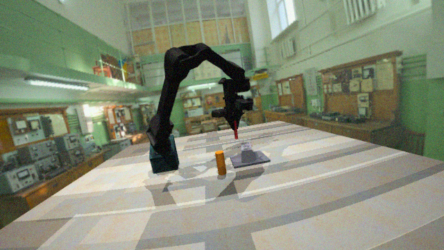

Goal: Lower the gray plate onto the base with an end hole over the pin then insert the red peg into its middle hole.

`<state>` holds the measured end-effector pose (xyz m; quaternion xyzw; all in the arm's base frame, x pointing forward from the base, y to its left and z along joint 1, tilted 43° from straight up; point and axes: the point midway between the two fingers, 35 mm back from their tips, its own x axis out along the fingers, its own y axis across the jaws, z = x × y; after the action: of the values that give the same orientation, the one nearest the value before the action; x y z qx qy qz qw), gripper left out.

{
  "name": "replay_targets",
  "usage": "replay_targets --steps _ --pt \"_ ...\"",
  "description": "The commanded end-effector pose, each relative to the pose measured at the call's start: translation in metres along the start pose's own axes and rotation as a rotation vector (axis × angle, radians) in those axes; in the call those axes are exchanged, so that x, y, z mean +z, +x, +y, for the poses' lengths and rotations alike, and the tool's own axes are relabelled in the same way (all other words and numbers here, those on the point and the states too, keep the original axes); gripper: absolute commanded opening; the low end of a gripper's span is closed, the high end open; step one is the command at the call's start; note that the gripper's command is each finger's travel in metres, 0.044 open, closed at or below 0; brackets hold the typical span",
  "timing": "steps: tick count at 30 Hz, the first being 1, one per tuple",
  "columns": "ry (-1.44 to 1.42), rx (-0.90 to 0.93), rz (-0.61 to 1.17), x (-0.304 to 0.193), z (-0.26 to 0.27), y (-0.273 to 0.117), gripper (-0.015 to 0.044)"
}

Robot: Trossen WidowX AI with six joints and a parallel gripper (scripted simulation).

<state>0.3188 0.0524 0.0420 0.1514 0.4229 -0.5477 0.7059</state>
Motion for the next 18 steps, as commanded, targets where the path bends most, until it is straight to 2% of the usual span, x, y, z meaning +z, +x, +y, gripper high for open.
replay_targets --steps 1,18 --pt "0.001 0.001 -0.008 0.014 -0.001 -0.001 0.0000" --pt "-0.002 -0.009 -0.026 0.065 -0.011 -0.001 0.0000"
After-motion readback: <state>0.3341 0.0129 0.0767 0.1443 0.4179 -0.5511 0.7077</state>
